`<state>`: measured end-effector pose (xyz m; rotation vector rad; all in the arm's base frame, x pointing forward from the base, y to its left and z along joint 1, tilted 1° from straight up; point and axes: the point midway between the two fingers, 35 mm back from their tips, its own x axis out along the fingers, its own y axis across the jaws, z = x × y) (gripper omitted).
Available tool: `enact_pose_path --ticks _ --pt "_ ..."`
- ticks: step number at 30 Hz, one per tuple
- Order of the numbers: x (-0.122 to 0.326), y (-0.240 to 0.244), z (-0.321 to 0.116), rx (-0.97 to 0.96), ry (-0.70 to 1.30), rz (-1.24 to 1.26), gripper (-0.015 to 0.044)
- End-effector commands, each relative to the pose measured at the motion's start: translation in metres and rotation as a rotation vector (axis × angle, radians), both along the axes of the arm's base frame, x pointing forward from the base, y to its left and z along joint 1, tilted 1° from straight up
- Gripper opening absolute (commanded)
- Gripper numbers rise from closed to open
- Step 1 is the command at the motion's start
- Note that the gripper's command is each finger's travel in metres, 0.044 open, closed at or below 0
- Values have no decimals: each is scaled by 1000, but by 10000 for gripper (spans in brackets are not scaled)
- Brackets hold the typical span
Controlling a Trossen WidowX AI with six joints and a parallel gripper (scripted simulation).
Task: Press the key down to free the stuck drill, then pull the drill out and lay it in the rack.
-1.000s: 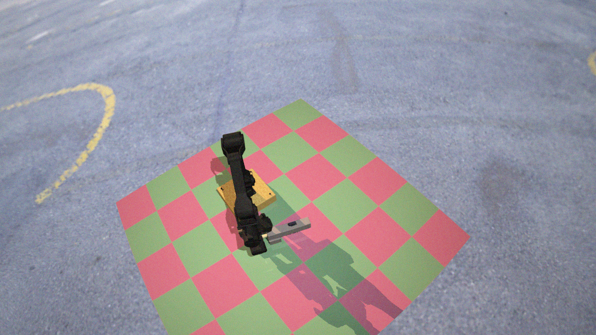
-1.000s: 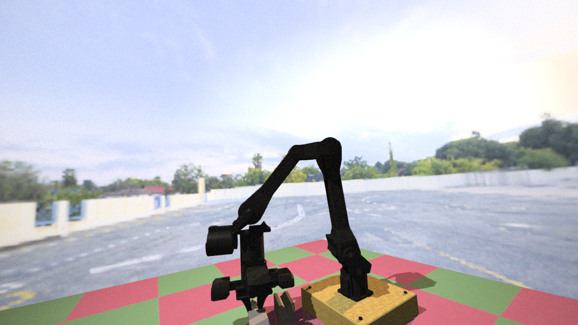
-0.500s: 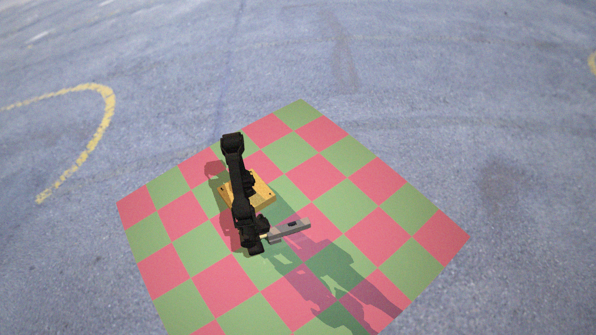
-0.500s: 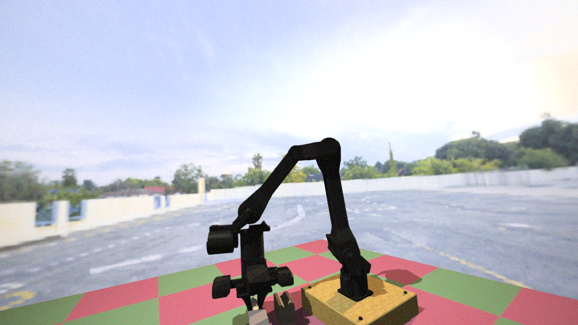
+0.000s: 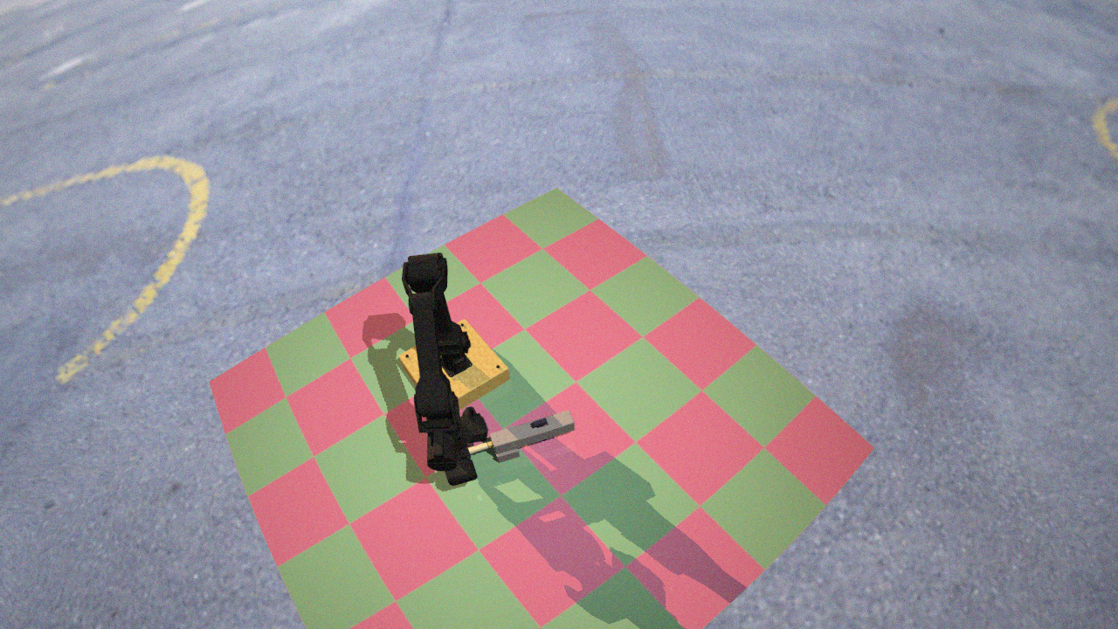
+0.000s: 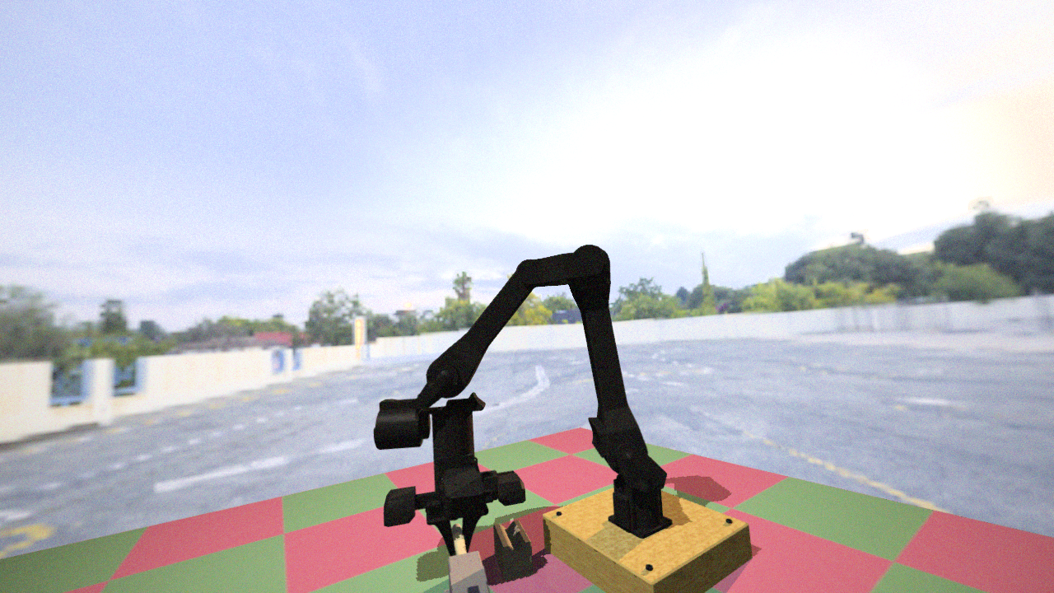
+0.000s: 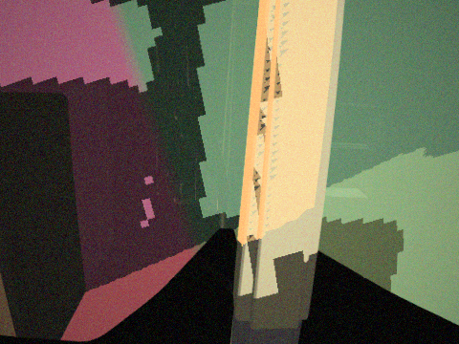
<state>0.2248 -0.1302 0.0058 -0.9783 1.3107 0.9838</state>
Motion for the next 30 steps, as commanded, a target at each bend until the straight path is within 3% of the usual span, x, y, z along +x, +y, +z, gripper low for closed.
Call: enact_pose_path --ticks 1,30 --pt "1 -7 2 -5 -3 5 0" --pt "-10 -32 6 -8 -2 5 0"
